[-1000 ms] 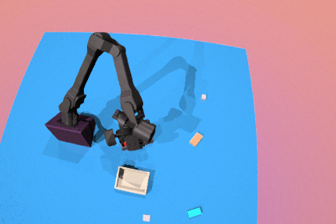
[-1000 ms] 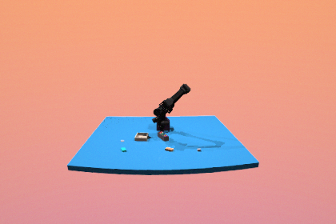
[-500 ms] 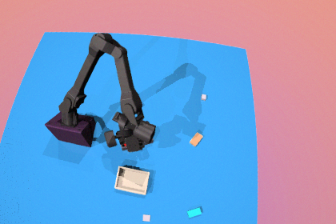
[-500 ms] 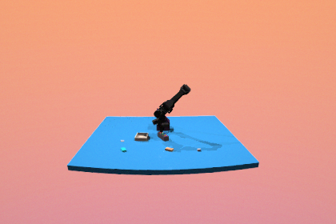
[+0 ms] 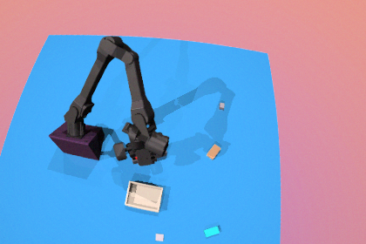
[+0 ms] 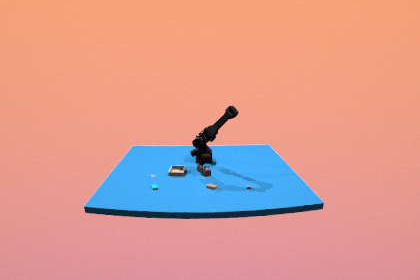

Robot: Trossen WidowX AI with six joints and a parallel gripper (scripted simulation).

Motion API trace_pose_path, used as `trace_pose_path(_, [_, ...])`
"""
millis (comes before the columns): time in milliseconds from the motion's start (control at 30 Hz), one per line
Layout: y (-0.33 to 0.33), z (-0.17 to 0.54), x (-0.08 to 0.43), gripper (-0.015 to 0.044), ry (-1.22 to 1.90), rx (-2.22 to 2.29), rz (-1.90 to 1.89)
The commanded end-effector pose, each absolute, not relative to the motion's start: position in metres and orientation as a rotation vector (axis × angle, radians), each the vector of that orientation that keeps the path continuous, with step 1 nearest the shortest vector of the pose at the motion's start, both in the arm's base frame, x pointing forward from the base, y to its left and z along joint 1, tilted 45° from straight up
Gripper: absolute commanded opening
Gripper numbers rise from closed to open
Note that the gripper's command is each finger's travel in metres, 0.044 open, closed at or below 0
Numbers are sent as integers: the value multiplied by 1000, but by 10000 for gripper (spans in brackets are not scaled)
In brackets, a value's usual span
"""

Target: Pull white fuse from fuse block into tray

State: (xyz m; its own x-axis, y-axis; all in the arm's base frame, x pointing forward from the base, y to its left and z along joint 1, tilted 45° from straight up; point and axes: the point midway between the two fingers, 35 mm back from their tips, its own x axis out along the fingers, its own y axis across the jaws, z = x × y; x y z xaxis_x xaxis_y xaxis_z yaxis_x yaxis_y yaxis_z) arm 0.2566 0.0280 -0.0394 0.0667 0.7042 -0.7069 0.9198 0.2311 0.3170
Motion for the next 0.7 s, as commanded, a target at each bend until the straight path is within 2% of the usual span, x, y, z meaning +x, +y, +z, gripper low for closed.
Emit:
trace_pose_path(0, [30,-41,256,74,1690,1534,-334])
trace_pose_path(467, [35,-46,257,74,1691,1534,-334])
trace_pose_path(667, [34,-45,257,34,1689,1527,-332])
